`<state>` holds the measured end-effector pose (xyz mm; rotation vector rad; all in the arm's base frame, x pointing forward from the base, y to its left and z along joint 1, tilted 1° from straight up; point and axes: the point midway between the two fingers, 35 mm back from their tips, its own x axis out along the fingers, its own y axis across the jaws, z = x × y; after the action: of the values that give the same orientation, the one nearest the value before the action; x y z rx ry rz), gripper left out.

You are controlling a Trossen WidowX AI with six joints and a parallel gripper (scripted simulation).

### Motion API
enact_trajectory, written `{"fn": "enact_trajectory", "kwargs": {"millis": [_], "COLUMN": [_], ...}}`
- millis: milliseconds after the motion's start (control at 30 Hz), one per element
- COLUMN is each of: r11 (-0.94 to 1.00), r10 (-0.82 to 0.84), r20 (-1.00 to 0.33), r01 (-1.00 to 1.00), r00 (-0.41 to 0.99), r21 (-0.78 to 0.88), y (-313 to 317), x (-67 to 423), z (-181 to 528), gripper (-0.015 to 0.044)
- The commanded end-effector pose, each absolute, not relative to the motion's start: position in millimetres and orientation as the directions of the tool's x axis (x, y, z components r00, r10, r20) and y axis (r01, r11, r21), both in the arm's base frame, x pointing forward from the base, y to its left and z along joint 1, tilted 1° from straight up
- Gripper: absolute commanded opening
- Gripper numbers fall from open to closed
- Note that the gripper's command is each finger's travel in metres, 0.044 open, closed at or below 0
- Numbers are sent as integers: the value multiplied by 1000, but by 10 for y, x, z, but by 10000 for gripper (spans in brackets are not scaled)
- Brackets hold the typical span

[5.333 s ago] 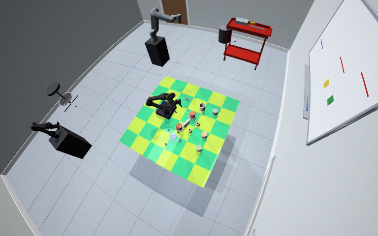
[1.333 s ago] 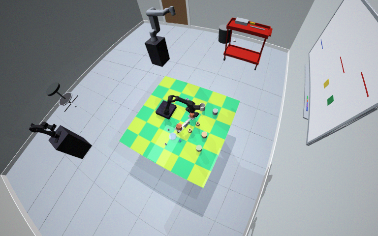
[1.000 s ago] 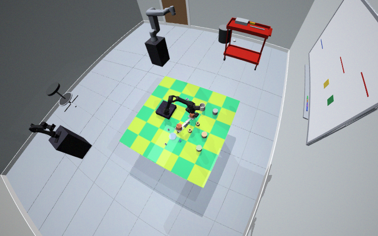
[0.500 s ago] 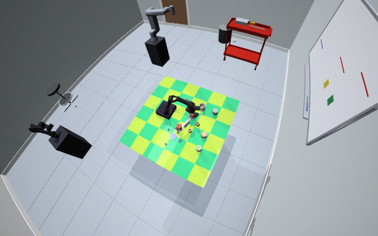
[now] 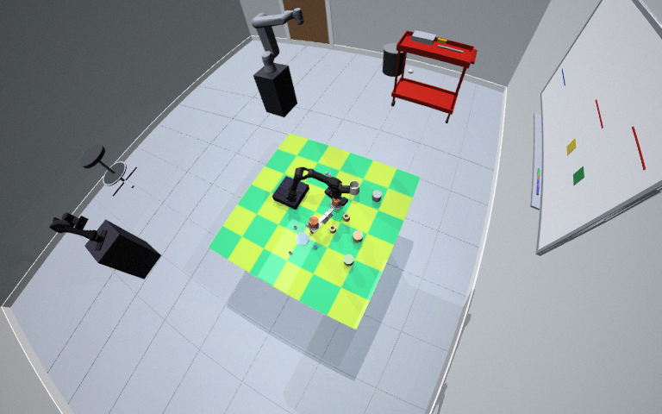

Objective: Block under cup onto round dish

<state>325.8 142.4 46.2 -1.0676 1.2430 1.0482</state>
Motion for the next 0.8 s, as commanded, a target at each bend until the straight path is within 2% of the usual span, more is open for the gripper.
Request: {"fn": "enact_trajectory", "kwargs": {"millis": [0,767], "r11": [189,189], "r10": [27,28], "r20": [-998,-998], "r01": [-981,-981], "r00": [52,53], "r21": [-46,-47], "y": [1438,1446], "x": [3286,3309], "z": [541,832], "gripper": [0,0]}}
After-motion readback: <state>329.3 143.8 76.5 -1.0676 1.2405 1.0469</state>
